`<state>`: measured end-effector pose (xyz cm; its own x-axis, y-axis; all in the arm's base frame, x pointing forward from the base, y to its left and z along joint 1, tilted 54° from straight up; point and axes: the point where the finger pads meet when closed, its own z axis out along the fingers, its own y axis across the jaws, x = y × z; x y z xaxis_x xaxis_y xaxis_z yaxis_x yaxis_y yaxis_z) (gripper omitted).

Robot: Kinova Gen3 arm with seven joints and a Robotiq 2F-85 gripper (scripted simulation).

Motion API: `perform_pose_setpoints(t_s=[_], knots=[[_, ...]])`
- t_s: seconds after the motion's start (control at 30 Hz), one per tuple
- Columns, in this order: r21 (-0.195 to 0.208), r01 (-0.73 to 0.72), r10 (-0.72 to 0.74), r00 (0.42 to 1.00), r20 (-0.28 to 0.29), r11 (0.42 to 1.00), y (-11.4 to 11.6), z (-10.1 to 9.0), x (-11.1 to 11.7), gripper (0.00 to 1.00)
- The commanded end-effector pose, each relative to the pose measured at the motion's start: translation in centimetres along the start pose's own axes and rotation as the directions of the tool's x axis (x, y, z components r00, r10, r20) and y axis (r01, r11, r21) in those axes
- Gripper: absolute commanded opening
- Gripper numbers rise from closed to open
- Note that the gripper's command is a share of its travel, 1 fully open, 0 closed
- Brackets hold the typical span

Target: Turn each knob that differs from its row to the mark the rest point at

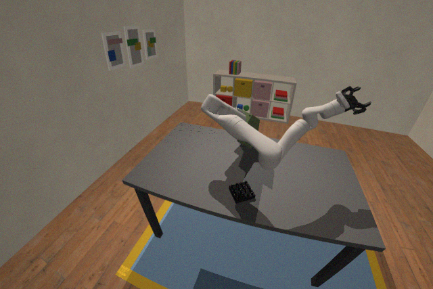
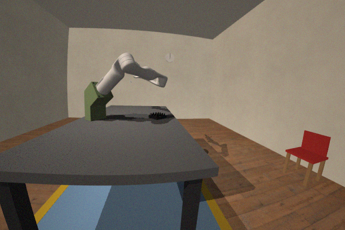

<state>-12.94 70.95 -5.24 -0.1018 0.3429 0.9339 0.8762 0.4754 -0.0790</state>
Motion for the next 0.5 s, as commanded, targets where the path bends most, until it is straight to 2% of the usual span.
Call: perform_pose_setpoints(t_s=[0.0, 0.17, 0.2, 0.4, 0.43, 0.47], knots=[[0.016, -0.002, 0.002, 1.000, 0.021, 1.000, -0.4, -0.3, -0.3, 1.00], [0.016, -0.002, 0.002, 1.000, 0.021, 1.000, -0.4, -0.3, -0.3, 1.00], [0.034, -0.012, 0.010, 0.999, 0.053, 0.999, -0.9, -0.8, -1.1, 1.00], [0.034, -0.012, 0.010, 0.999, 0.053, 0.999, -0.9, -0.8, -1.1, 1.00], [0.050, -0.023, 0.018, 0.996, 0.087, 0.998, -1.4, -1.3, -1.8, 1.00], [0.050, -0.023, 0.018, 0.996, 0.087, 0.998, -1.4, -1.3, -1.8, 1.00]])
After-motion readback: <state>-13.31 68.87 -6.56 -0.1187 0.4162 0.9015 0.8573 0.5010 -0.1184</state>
